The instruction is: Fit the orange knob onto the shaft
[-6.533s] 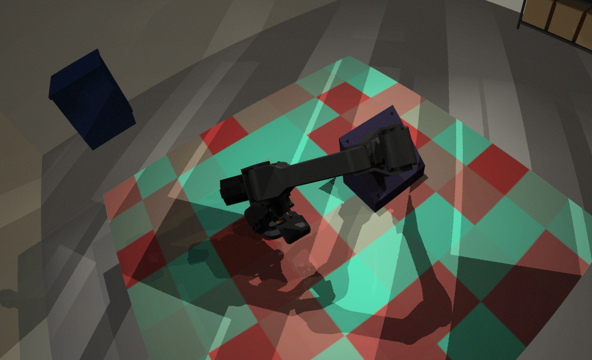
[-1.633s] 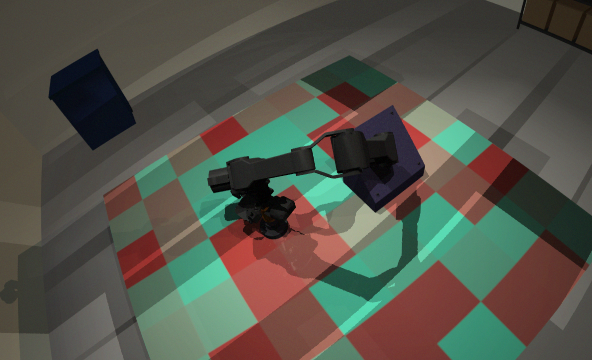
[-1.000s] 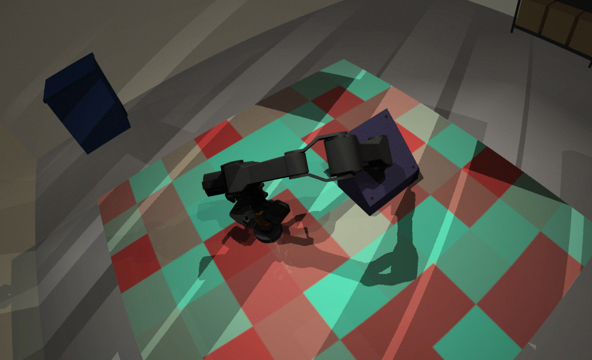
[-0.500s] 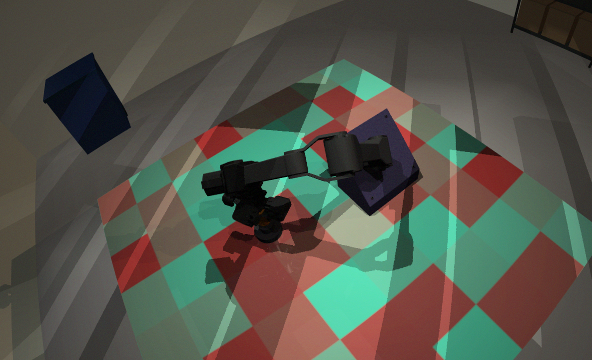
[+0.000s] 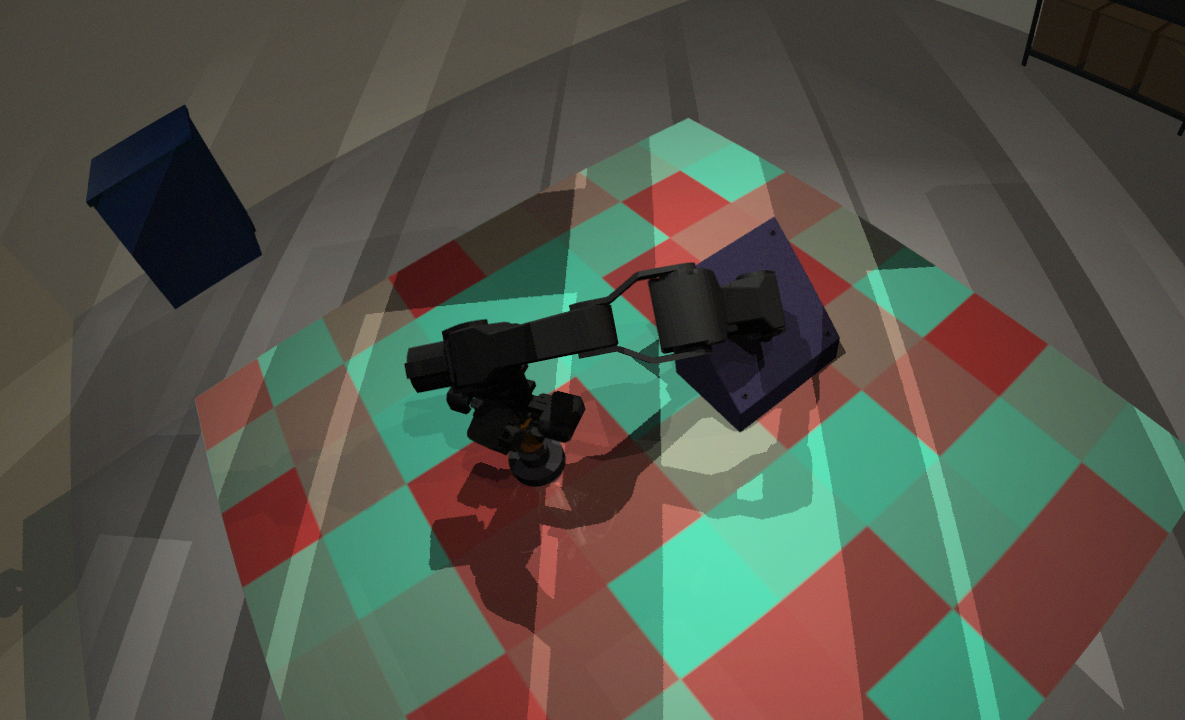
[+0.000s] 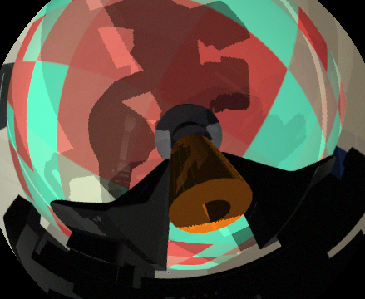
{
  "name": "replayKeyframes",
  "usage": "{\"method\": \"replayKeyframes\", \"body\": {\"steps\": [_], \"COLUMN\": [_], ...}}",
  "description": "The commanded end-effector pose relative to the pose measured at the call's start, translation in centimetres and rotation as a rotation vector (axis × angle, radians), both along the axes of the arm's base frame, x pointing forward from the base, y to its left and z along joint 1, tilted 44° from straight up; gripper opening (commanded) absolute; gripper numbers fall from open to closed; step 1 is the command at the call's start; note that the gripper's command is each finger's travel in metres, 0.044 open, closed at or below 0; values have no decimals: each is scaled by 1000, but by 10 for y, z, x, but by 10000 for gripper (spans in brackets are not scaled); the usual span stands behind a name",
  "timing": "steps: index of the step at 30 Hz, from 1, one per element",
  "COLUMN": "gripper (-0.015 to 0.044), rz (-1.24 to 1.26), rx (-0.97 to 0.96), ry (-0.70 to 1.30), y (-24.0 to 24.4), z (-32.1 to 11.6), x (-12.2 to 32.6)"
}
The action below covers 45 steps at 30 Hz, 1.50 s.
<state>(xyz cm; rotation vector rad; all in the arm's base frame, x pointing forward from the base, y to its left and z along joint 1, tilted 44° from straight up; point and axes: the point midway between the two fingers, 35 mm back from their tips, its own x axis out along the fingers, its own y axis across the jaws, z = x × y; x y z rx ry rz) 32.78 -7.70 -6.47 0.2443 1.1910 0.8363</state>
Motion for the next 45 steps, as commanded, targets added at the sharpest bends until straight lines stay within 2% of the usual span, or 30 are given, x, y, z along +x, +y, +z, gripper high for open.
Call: {"method": "replayKeyframes", "body": {"steps": [1, 7, 45], "gripper": [0, 0, 0], "rz": [16, 148, 148], "rx": [-7, -30, -30], "ry": [-23, -148, -148], "y": [-3, -5, -2], "z": [3, 3, 1], "x": [1, 2, 2]}}
